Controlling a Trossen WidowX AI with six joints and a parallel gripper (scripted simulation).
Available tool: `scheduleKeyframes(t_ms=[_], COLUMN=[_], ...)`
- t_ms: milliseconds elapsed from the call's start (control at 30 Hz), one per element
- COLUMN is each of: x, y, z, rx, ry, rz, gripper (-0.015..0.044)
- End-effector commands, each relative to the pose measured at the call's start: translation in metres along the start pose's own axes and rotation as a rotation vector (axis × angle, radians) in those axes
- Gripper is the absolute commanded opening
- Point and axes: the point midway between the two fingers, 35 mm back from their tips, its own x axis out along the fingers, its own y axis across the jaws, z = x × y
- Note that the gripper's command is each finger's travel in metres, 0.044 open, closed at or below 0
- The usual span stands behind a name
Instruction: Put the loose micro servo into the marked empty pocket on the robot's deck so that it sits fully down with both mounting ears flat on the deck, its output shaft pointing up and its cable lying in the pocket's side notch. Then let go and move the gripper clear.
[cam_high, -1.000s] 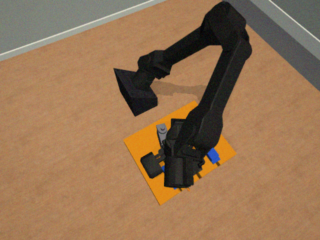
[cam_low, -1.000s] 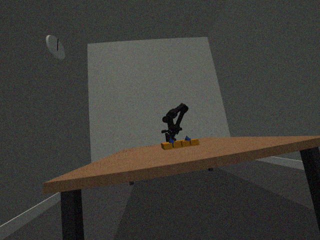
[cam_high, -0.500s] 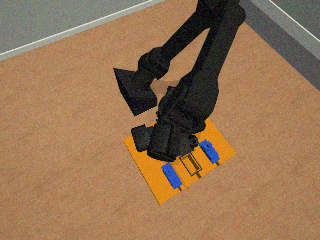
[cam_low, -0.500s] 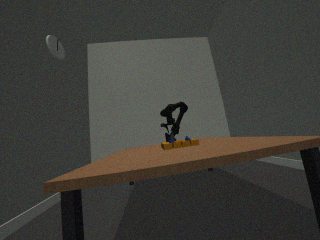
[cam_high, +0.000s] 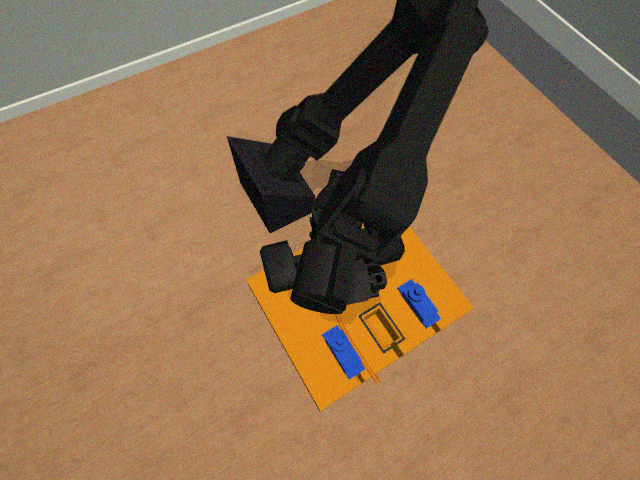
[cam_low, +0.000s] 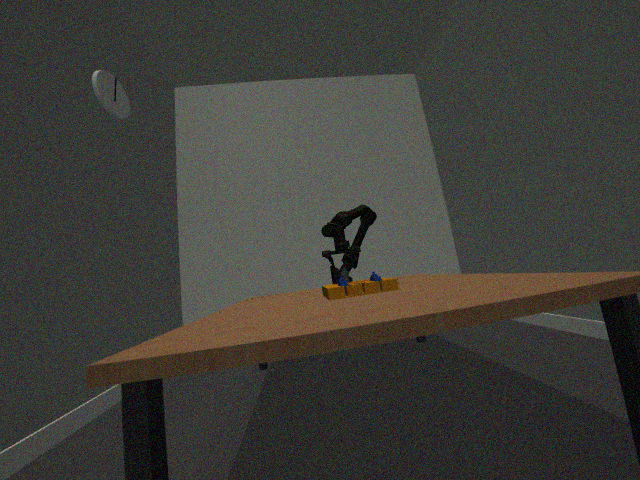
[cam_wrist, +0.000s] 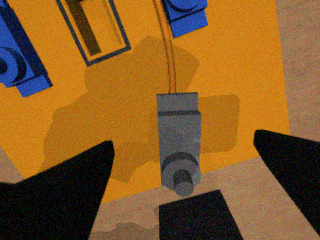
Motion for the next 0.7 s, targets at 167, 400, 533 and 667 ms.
scheduleKeyframes(t_ms=[167, 400, 533, 667], x=[0.011, 0.022, 0.023, 0.023], y=[0.001, 0.001, 0.001, 0.001], z=[0.0, 0.0, 0.0, 0.0], rx=[0.003, 0.003, 0.003, 0.003], ry=[-0.003, -0.003, -0.003, -0.003], rz=[0.006, 0.007, 0.007, 0.007], gripper=[0.044, 0.044, 0.0387, 0.0282])
